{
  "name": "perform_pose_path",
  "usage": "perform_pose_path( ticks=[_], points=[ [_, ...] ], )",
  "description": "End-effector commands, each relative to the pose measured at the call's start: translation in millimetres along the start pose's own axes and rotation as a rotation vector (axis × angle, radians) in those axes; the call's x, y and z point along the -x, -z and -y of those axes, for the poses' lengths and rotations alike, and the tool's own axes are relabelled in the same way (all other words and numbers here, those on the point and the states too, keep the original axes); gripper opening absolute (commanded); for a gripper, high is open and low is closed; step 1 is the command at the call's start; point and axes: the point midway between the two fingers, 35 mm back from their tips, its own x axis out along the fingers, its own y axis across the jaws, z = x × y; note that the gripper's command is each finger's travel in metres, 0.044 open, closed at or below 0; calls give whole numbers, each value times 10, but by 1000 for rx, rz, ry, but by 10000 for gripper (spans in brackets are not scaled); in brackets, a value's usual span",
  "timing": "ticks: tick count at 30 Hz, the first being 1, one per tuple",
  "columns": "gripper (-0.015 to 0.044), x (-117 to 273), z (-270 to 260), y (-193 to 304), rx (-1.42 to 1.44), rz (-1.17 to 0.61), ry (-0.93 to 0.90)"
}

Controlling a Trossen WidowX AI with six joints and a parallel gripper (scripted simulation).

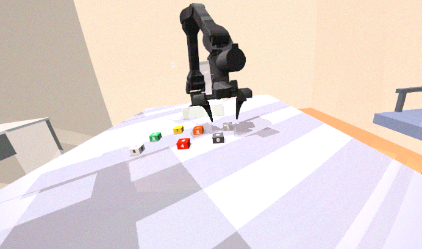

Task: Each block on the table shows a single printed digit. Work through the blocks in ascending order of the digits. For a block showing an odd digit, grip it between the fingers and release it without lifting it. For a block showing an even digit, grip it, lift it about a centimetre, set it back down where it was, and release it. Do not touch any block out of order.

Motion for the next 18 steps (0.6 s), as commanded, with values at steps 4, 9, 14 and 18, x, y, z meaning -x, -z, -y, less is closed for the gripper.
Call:
perform_pose_path(
  ticks=[4,9,14,18],
  points=[
    [400,-126,-1,10,-6,-5,0],
    [400,-205,0,14,-6,-5,0],
    [374,-243,2,17,-6,-5,0],
    [269,-243,2,17,-6,-5,0]
  ],
)
